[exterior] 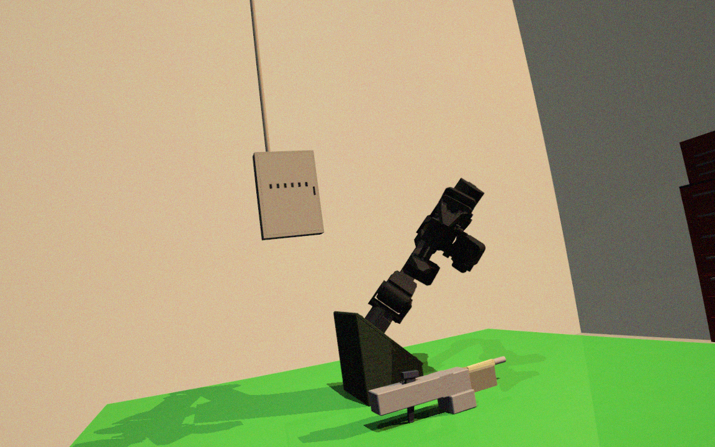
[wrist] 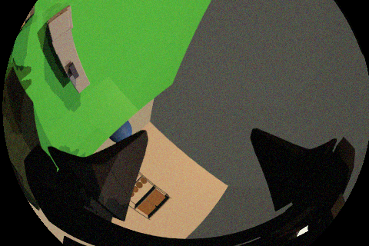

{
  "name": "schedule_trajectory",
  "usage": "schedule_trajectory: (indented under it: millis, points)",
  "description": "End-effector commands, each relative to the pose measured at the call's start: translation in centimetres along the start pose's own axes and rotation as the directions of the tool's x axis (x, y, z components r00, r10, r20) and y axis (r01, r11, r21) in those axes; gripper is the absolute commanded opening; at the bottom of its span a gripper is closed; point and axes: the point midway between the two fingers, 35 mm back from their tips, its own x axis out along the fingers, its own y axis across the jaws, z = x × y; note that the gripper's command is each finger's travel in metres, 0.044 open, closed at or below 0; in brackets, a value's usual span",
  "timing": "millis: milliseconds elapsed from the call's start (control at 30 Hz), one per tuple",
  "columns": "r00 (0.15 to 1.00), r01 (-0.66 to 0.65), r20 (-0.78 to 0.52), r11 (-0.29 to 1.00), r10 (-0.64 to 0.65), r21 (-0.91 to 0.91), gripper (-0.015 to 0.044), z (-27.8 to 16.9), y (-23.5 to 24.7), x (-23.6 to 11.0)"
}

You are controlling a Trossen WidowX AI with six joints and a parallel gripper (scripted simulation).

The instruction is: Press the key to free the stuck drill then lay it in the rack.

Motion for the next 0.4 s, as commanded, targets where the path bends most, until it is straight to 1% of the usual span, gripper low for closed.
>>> schedule_trajectory:
  millis: [0, 67, 167, 267, 367]
  points:
    - [0.960, 0.153, -0.238, 0.988, -0.145, 0.016, 0.0440, -5.7, -2.5, -1.0]
    - [0.907, 0.229, -0.367, 0.973, -0.207, 0.017, 0.0440, -8.8, -3.5, -2.1]
    - [0.787, 0.333, -0.552, 0.943, -0.274, 0.006, 0.0440, -13.2, -4.6, -4.5]
    - [0.628, 0.421, -0.716, 0.907, -0.306, -0.018, 0.0440, -17.2, -5.0, -7.7]
    - [0.438, 0.493, -0.848, 0.868, -0.300, -0.052, 0.0440, -20.6, -4.7, -11.5]
